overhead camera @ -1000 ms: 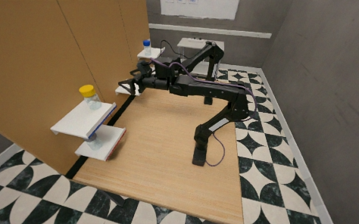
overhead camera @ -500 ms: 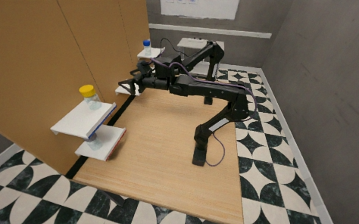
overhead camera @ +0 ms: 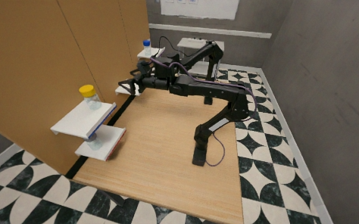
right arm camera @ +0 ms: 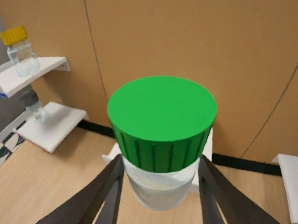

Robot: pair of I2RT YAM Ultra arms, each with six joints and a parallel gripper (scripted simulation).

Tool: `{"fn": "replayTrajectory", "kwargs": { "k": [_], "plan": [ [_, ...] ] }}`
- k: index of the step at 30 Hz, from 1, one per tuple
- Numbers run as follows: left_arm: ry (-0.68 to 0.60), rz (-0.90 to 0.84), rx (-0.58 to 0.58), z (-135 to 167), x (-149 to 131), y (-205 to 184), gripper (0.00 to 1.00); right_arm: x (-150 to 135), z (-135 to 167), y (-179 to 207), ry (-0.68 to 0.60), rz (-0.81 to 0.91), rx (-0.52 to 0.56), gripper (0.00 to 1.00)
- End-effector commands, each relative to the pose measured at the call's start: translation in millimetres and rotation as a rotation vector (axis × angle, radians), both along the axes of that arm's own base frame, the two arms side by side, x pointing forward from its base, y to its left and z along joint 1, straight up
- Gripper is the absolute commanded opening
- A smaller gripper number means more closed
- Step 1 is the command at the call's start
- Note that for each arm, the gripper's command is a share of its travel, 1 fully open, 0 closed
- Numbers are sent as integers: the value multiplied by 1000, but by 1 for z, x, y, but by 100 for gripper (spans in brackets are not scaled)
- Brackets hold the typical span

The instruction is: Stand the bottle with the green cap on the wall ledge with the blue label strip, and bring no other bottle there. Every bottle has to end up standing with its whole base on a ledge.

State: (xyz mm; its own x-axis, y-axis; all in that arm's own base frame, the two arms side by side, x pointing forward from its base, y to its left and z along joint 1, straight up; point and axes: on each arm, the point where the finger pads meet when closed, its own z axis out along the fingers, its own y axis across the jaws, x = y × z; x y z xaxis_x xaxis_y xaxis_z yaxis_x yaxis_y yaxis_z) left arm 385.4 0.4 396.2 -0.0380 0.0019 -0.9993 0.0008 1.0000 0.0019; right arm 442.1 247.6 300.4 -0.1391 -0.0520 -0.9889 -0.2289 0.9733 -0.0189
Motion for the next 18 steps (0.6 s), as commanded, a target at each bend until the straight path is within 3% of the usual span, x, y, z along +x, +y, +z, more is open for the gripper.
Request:
{"fn": "replayTrajectory", "kwargs": {
  "k": [1,18],
  "plan": [
    [-54,1,-6,17,-7,1,100,19,35,4,-87,4,59,51],
    [-54,1,-6,17,-7,1,100,68,35,12,-106,-9,74,51]
  ]
}}
